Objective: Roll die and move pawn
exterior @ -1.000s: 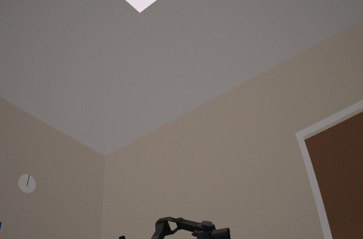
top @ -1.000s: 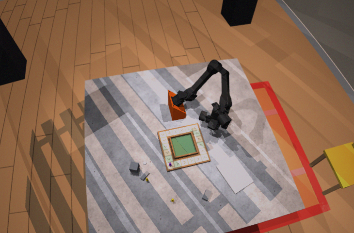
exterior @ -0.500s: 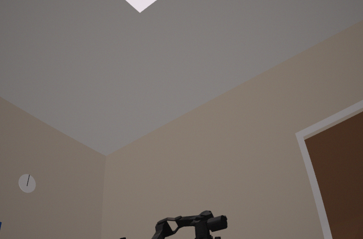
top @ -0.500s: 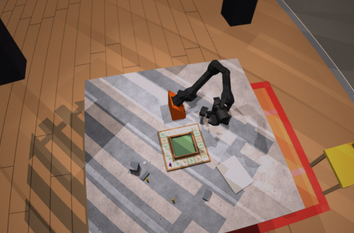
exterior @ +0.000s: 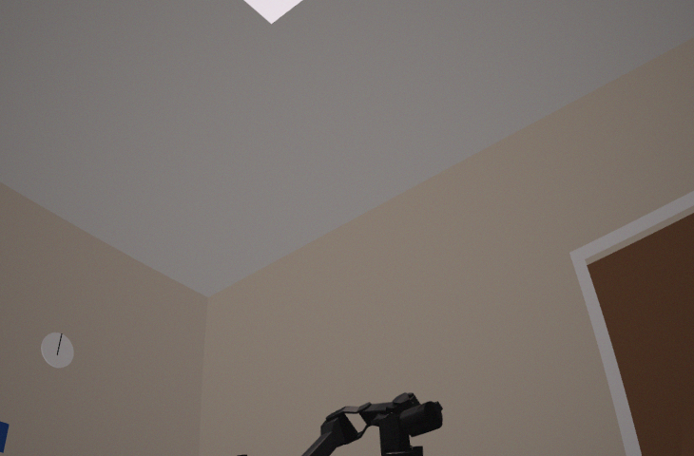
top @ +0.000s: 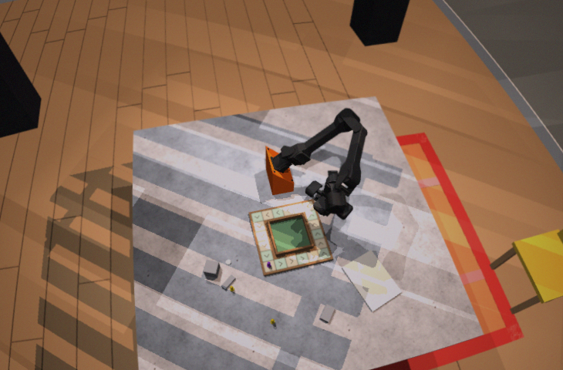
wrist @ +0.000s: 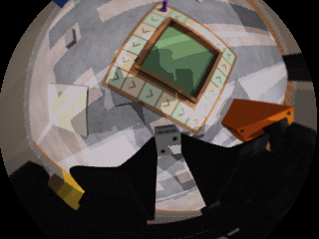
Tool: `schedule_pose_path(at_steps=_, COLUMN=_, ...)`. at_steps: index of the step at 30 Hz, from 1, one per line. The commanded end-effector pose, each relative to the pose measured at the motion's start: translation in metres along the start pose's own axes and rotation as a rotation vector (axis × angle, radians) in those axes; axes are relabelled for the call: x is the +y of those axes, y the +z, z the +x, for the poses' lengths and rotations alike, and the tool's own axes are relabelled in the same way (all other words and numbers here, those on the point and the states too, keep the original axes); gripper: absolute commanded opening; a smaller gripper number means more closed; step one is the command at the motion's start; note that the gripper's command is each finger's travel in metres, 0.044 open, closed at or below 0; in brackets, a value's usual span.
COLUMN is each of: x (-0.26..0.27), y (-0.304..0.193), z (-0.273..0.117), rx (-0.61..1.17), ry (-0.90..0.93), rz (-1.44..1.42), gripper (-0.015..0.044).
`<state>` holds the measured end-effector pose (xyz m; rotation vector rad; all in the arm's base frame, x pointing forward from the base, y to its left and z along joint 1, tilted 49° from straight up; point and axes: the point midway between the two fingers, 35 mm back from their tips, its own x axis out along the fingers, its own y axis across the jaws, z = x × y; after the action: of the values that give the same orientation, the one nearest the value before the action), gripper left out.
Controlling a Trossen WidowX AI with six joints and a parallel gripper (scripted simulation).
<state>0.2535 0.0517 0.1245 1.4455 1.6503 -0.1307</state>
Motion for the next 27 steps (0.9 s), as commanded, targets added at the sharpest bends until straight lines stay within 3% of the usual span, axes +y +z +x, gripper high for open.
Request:
schedule_pose_path(at_steps=1, x=-0.006, y=0.024, z=0.004, rx=-0.007, ry=-0.002, rz=0.105, gripper=0.0)
schedule_pose_path(at_steps=27, x=-0.069, y=0.133, z=0.032, rx=0.009, ry=0.0, rz=0.657, gripper=0.0)
